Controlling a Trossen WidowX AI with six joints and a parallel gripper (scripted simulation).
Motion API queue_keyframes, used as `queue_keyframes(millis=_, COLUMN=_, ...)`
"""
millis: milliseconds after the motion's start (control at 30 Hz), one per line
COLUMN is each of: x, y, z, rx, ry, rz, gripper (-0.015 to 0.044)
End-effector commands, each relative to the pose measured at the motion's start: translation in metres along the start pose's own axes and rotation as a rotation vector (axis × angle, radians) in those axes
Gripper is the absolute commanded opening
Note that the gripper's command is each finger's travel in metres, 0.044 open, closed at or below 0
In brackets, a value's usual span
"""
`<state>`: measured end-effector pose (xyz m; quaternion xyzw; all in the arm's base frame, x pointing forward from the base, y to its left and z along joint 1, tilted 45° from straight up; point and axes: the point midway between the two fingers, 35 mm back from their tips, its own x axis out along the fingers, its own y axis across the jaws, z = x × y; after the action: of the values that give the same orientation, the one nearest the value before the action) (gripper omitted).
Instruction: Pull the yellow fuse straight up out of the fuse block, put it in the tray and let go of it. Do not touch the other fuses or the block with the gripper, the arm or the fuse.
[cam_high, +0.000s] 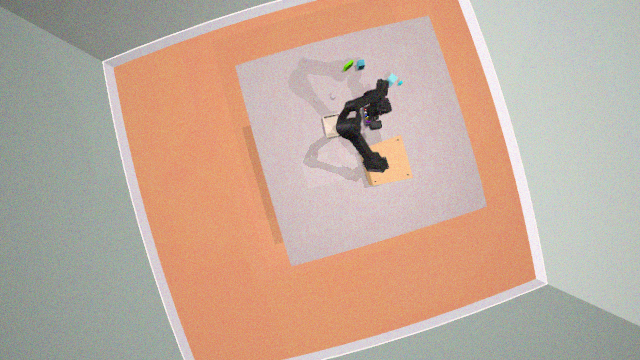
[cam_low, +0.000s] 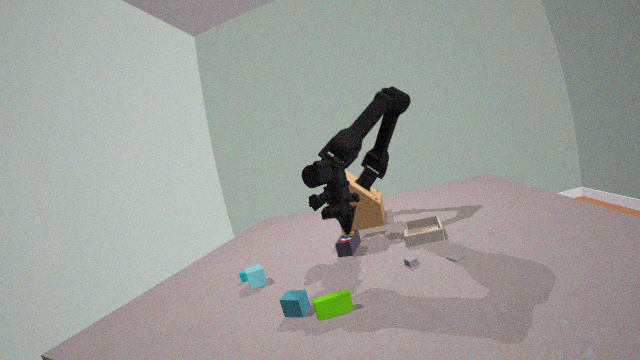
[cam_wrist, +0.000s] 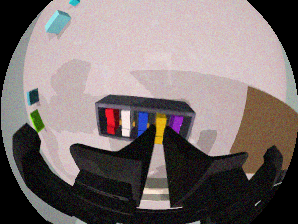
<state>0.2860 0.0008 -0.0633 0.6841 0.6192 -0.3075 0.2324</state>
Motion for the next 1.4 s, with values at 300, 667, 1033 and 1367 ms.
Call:
queue_keyframes(millis=300, x=-0.007, y=0.001, z=0.000, rx=-0.003, ry=-0.003, rz=0.000, gripper=0.0000)
queue_keyframes(millis=667, x=-0.013, y=0.001, z=0.000, rx=-0.002, ry=-0.003, rz=0.000, gripper=0.0000)
queue_keyframes(millis=1033, x=-0.018, y=0.001, z=0.000, rx=-0.002, ry=-0.003, rz=0.000, gripper=0.0000)
queue_keyframes(millis=1367, x=-0.023, y=0.000, z=0.000, rx=-0.001, ry=-0.002, rz=0.000, gripper=0.0000)
